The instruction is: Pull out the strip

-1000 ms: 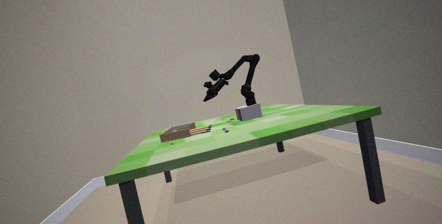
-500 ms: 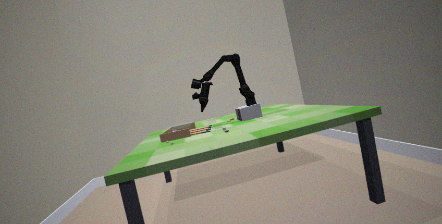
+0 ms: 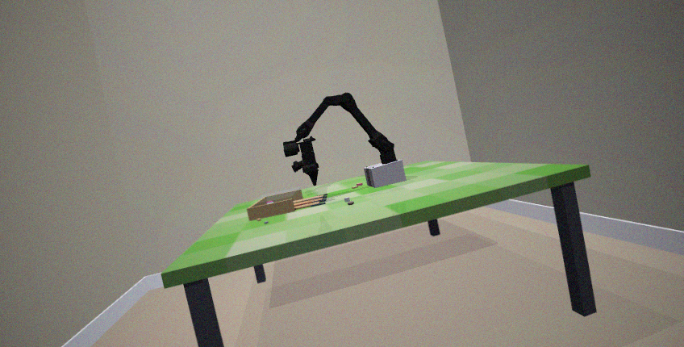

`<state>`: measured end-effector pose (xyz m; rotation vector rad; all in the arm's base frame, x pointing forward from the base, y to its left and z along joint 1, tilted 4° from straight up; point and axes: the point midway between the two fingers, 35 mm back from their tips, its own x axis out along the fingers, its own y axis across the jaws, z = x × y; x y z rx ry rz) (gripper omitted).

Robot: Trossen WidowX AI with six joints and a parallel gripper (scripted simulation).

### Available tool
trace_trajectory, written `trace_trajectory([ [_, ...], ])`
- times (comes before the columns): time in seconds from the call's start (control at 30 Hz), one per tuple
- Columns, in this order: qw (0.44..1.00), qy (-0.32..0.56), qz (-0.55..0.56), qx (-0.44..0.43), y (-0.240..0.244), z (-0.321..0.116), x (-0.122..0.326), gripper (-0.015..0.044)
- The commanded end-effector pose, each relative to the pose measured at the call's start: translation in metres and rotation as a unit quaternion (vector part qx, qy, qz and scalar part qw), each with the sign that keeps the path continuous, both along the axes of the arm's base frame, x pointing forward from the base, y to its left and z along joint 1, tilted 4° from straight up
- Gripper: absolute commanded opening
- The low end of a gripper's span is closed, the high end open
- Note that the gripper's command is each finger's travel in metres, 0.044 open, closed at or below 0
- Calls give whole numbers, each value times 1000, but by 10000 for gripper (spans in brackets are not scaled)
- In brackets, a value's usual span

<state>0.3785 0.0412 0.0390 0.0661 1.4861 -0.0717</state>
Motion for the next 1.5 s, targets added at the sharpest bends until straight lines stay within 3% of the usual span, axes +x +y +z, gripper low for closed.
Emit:
trace_trajectory([
  [0.0, 1000, -4, -3, 1, 1, -3, 4, 0],
  [1.47, 1000, -4, -3, 1, 0, -64, 12, 0],
])
